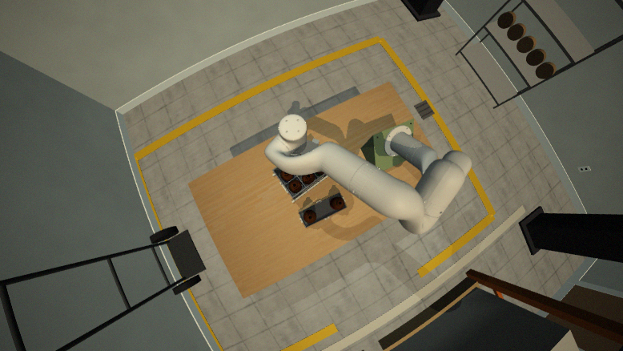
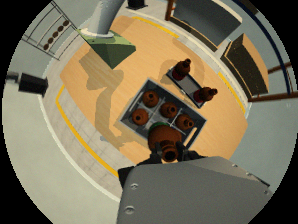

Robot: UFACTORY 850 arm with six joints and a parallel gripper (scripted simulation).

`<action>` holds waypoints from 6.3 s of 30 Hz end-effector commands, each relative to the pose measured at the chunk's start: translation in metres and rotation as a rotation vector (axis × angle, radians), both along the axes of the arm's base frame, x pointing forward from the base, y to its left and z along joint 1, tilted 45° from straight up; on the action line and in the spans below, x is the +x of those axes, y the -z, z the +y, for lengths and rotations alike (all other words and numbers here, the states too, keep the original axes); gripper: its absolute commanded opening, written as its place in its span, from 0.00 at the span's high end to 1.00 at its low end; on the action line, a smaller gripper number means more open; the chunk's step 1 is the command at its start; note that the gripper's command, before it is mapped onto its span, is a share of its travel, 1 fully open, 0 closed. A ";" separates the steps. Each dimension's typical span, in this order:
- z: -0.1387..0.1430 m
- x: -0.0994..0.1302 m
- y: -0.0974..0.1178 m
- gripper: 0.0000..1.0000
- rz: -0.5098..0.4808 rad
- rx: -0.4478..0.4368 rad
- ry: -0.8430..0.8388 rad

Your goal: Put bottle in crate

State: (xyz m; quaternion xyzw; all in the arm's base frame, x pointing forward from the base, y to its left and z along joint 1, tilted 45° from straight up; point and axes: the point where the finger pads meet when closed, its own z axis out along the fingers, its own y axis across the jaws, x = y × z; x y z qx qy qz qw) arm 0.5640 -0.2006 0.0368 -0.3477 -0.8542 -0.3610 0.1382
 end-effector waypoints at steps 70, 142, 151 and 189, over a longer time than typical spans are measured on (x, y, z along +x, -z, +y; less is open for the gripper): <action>0.025 0.001 0.025 1.00 -0.002 -0.001 0.001; 0.052 0.002 0.051 1.00 -0.002 -0.001 0.001; 0.054 0.002 0.054 1.00 -0.002 -0.001 0.001; 0.078 0.003 0.078 1.00 -0.002 -0.001 0.001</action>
